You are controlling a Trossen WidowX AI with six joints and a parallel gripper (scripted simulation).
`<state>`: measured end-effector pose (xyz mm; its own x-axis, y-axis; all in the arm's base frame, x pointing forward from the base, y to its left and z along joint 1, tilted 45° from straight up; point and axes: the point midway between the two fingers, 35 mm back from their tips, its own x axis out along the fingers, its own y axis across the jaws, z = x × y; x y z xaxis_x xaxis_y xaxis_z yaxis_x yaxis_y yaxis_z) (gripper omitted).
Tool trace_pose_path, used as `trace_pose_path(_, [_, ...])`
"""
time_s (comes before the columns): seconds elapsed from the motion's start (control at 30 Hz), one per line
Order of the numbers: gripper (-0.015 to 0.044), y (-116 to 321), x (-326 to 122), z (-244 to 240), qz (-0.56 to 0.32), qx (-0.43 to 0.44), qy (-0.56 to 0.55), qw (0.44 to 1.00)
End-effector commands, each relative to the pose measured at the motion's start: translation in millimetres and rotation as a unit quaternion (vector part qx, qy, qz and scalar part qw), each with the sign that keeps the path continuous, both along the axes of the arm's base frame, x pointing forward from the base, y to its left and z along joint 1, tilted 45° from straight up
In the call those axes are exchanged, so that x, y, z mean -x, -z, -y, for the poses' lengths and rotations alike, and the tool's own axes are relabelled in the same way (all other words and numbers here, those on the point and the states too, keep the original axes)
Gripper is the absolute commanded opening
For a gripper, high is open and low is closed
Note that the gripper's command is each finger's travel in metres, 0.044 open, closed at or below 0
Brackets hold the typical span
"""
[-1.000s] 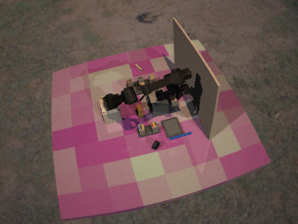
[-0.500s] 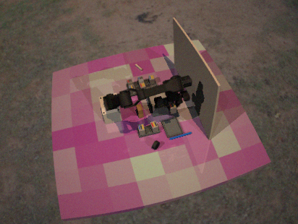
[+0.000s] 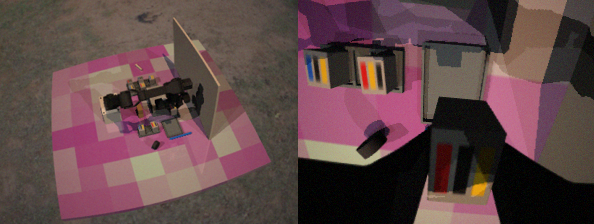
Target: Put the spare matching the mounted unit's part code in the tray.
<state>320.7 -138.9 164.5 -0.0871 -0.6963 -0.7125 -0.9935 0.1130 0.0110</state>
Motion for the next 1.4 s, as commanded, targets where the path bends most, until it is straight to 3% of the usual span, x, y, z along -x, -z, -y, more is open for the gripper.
trace_pose_path(0.0, [0.0,2.9,-0.6,3.0,-0.001,0.001,-0.002,1.0])
trace_pose_path(1.37, [0.0,33.6,-1.6,32.8,0.0,-0.001,-0.002,1.0])
